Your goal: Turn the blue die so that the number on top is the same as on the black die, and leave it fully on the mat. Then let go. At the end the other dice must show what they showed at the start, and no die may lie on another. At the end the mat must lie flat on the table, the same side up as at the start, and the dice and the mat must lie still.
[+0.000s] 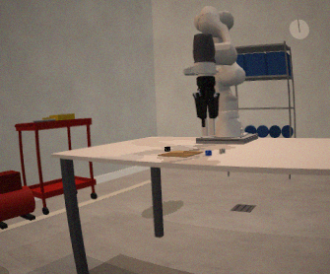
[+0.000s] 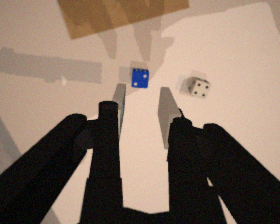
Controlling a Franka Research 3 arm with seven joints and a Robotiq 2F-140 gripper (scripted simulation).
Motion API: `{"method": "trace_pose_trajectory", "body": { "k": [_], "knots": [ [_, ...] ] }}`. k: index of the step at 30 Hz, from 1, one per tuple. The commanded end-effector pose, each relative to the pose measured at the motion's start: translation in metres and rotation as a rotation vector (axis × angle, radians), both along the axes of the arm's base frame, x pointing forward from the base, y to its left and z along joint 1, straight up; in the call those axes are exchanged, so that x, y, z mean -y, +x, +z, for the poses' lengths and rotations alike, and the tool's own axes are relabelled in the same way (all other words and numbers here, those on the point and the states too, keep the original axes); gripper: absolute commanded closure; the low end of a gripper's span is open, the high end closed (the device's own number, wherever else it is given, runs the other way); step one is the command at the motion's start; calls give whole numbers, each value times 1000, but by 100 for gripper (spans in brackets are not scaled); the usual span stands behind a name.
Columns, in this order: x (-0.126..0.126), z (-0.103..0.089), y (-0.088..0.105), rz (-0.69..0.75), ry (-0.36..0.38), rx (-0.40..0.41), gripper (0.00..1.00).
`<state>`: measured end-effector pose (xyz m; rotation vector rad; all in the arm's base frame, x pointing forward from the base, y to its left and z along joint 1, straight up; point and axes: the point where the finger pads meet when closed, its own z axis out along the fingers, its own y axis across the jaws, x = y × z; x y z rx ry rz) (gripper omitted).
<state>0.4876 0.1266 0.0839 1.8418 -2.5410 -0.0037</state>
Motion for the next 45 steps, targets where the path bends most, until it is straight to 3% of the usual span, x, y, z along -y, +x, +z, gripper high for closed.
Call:
{"method": "trace_pose_trajectory", "body": {
  "k": [1,28,45],
  "knots": [
    [0,0,1,-7,0,4,79],
    [0,-2,1,-7,0,4,79],
    [0,-18,1,-7,0,4,79]
  ]
}}
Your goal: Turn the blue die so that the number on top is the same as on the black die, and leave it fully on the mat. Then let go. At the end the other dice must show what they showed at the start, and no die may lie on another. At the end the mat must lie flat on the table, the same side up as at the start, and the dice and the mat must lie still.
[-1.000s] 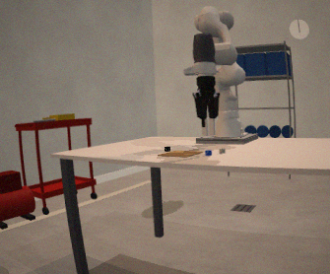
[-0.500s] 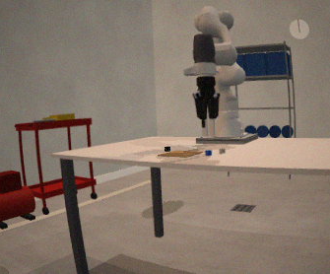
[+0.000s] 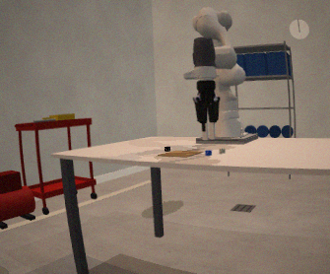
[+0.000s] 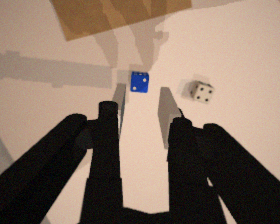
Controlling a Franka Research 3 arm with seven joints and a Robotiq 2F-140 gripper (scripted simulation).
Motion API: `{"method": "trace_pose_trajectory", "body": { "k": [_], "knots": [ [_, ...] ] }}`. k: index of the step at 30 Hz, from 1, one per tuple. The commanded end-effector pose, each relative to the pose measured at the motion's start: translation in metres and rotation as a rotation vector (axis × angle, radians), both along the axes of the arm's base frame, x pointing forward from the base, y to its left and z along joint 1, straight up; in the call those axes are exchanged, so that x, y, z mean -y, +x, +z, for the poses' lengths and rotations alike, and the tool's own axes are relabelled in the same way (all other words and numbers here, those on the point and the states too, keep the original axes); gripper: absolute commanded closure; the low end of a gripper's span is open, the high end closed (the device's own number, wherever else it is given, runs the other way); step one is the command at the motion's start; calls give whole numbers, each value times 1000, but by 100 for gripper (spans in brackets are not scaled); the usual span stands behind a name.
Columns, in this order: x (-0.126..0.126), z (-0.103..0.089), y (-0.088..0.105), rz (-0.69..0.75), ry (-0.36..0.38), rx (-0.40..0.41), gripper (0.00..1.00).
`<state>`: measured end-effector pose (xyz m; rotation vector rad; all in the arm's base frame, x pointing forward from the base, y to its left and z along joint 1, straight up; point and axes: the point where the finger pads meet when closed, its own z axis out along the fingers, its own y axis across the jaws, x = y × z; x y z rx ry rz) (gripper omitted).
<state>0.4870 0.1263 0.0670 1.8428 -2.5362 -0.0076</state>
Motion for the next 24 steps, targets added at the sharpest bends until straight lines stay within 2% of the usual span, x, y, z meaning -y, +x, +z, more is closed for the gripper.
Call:
{"method": "trace_pose_trajectory", "body": {
  "k": [1,15,24],
  "knots": [
    [0,-3,2,-9,0,8,79],
    [0,-25,2,-9,0,8,79],
    [-1,-32,2,-9,0,8,79]
  ]
}}
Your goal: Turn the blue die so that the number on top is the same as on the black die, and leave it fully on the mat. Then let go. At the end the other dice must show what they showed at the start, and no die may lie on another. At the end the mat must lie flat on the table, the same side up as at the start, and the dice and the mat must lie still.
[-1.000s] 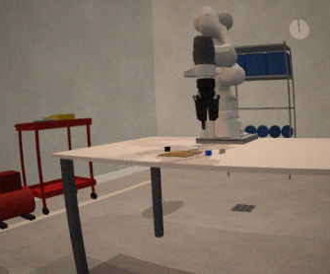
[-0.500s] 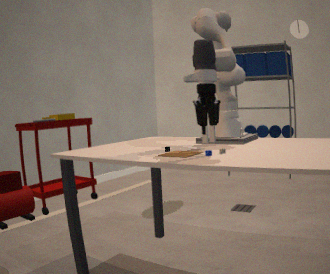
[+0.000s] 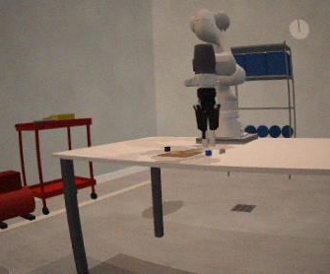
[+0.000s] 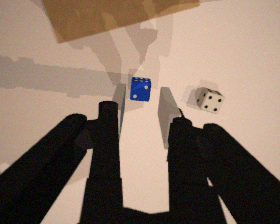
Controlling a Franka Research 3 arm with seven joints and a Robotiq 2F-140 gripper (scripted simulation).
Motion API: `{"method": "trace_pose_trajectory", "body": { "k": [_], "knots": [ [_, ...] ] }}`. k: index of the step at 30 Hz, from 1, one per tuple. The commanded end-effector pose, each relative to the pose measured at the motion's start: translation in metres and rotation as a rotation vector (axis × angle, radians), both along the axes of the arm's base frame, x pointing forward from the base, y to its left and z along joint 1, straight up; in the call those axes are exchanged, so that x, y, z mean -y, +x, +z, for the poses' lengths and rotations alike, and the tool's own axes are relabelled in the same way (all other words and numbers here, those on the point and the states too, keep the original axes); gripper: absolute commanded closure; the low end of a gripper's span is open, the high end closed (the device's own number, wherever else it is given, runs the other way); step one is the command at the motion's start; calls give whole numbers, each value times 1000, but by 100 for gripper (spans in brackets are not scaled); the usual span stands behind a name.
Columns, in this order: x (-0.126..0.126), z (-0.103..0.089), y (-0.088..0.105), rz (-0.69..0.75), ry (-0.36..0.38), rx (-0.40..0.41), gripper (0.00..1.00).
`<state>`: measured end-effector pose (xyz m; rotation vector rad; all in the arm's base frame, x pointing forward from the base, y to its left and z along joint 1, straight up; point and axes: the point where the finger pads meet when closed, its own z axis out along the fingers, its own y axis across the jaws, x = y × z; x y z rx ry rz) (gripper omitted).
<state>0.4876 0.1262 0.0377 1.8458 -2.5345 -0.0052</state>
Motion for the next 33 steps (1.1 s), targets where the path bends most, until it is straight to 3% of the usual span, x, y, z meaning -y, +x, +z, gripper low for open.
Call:
{"method": "trace_pose_trajectory", "body": {
  "k": [1,33],
  "knots": [
    [-1,-3,2,-11,1,7,79],
    [-1,-6,2,-11,1,7,79]
  ]
}}
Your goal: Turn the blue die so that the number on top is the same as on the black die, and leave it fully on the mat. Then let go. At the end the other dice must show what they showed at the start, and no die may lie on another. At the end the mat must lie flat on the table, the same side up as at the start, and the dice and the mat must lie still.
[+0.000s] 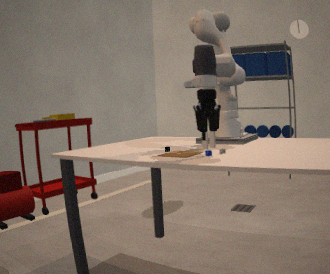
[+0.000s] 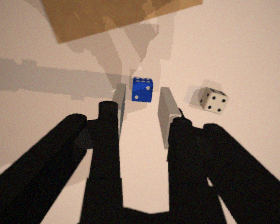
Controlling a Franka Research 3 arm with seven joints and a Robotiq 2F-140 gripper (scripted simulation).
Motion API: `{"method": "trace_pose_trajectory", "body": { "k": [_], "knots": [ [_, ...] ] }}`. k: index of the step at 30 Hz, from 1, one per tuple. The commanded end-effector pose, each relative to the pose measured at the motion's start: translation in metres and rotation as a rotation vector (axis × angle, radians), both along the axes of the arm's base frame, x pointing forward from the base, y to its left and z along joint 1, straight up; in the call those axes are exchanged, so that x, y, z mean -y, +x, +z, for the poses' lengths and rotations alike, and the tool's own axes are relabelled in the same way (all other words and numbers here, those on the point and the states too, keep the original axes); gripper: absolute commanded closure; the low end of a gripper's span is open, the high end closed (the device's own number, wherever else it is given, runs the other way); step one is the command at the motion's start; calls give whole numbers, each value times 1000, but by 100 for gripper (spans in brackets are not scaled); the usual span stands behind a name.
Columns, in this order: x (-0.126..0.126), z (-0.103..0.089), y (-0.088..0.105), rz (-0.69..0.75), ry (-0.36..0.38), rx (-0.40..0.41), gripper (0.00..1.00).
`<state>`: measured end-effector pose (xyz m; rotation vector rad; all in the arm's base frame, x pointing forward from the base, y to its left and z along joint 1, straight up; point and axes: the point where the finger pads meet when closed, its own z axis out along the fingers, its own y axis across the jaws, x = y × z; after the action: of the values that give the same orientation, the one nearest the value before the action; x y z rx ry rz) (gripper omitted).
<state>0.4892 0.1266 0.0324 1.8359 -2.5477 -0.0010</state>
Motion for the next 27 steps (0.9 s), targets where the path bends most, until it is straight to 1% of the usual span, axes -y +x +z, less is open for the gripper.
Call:
{"method": "trace_pose_trajectory", "body": {
  "k": [1,19,27],
  "knots": [
    [0,-1,0,-1,0,2,79],
    [0,-1,0,-1,0,2,79],
    [0,-6,0,-1,0,2,79]
  ]
}}
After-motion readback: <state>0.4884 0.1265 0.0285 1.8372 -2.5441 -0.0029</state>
